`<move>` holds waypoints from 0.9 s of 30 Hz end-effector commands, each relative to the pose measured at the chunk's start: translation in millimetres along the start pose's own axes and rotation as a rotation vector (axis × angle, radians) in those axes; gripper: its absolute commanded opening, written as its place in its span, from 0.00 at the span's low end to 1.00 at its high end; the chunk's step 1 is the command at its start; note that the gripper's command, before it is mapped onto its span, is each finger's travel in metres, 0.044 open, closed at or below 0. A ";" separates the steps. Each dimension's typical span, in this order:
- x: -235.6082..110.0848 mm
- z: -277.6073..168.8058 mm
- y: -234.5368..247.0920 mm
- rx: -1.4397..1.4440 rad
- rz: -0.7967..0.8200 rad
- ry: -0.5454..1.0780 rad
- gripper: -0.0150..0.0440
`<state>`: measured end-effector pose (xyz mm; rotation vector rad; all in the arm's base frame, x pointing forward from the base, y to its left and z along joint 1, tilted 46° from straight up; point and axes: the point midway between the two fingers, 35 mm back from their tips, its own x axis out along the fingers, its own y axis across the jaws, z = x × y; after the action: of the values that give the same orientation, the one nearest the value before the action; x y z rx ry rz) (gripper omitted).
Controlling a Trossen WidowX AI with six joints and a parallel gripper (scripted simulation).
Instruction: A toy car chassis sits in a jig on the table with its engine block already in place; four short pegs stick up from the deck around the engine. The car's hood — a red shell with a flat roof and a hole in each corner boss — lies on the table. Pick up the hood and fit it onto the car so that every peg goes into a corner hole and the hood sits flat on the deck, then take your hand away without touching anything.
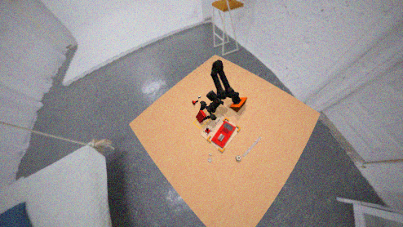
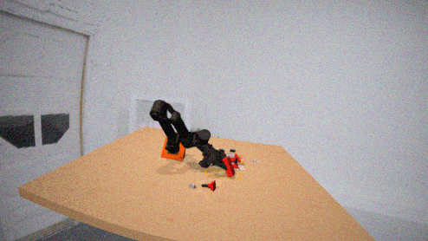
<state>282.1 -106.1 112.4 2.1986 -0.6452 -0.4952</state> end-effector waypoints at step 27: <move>-90.2 -35.8 -13.0 0.114 -0.045 -0.068 1.00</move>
<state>256.1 -42.5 120.9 2.3009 -0.6481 -0.6018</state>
